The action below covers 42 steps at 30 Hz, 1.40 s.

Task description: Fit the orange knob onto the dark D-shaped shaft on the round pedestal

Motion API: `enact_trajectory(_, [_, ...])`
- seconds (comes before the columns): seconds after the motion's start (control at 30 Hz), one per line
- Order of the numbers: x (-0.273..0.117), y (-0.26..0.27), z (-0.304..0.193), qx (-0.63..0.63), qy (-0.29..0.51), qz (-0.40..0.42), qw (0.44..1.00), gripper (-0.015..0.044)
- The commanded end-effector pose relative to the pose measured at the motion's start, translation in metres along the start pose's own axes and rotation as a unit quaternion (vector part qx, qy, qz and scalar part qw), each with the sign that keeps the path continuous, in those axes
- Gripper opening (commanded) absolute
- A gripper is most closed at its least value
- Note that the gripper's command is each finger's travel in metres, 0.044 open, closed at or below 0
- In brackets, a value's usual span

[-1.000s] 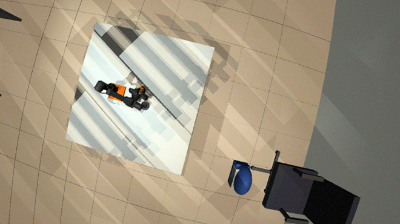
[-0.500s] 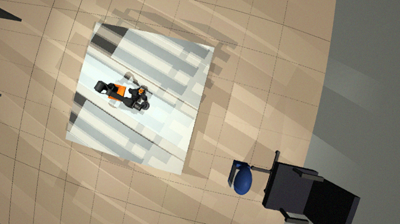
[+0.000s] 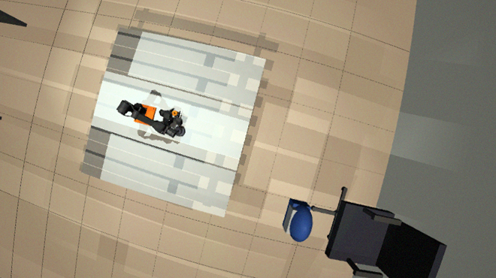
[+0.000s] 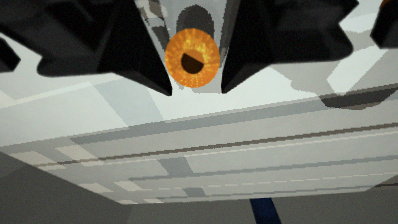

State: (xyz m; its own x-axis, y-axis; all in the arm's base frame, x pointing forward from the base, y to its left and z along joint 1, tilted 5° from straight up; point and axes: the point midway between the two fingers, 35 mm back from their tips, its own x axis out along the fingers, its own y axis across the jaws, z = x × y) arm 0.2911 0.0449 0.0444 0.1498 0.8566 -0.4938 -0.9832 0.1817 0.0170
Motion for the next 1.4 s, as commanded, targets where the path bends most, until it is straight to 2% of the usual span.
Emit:
enact_trajectory(0.0, [0.000, 0.000, 0.000, 0.000, 0.000, 0.000, 1.000, 0.0260])
enact_trajectory(0.13, [0.000, 0.000, 0.000, 0.000, 0.000, 0.000, 1.000, 0.0260])
enact_trajectory(0.37, [0.000, 0.000, 0.000, 0.000, 0.000, 0.000, 1.000, 0.0440])
enact_trajectory(0.63, [-0.002, -0.001, 0.003, 0.000, 0.000, 0.000, 1.000, 0.0440])
enact_trajectory(0.8, [-0.043, -0.001, 0.064, 0.000, 0.000, 0.000, 1.000, 0.0440])
enact_trajectory(1.03, [-0.044, 0.000, 0.067, 0.001, 0.008, 0.004, 1.000, 0.0440])
enact_trajectory(1.1, [-0.039, 0.004, 0.065, 0.007, 0.072, 0.030, 0.997, 0.0440])
enact_trajectory(1.2, [-0.037, 0.008, 0.064, 0.015, 0.223, 0.058, 0.973, 0.0440])
enact_trajectory(1.37, [-0.055, 0.002, 0.079, 0.004, 0.443, 0.011, 0.897, 0.0440])
